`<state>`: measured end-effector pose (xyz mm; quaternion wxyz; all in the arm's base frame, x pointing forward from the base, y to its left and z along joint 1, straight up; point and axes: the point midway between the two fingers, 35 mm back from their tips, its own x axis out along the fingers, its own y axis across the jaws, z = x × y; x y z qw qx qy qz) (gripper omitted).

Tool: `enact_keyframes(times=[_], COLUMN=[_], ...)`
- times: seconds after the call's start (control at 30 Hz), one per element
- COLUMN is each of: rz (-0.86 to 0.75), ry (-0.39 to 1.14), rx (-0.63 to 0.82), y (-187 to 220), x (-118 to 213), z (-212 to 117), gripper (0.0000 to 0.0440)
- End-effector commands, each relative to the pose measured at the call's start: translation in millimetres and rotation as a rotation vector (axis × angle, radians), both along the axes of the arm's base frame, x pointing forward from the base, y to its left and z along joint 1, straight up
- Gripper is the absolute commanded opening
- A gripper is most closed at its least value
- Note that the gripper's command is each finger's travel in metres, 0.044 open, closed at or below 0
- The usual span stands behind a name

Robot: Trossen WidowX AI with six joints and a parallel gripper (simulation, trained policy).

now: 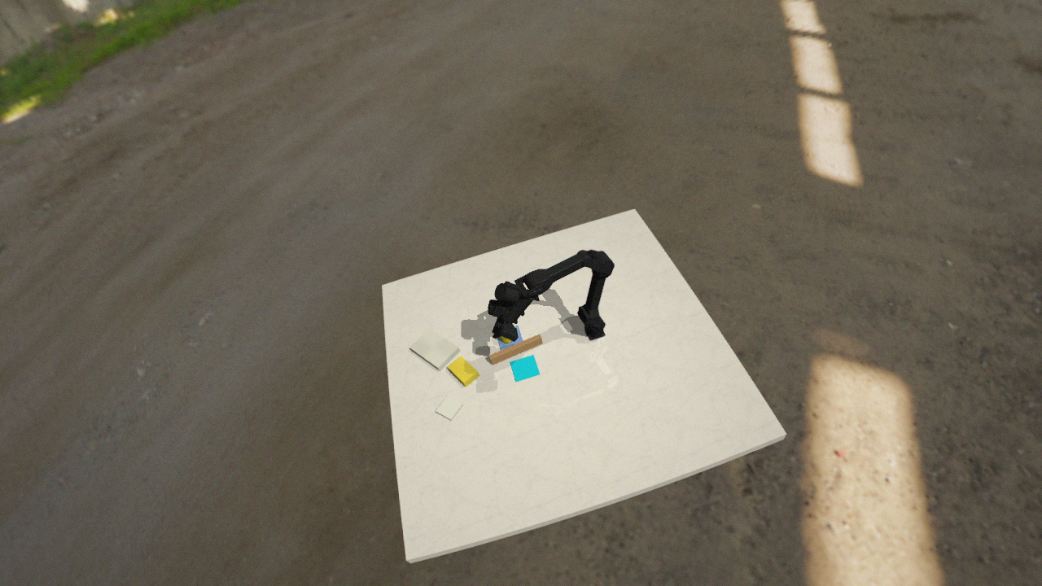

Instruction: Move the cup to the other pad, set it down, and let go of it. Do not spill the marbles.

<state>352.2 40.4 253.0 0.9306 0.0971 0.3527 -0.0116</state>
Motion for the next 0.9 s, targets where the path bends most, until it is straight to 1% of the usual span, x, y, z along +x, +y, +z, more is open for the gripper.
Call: enact_keyframes(times=[0.0,0.13,0.5,0.87], rz=[-0.01,-0.015,-0.023,-0.017], ry=[0.052,0.114,0.282,0.443], rx=[-0.003,-0.012,-0.049,-0.097], y=[-0.1,-0.8,-7.7,-21.5], x=[2.4,3.0,2.1,-0.7], z=[-4.1,-10.3,-26.5,-41.9], gripper=[0.0107,0.0107,0.0126,0.0127])
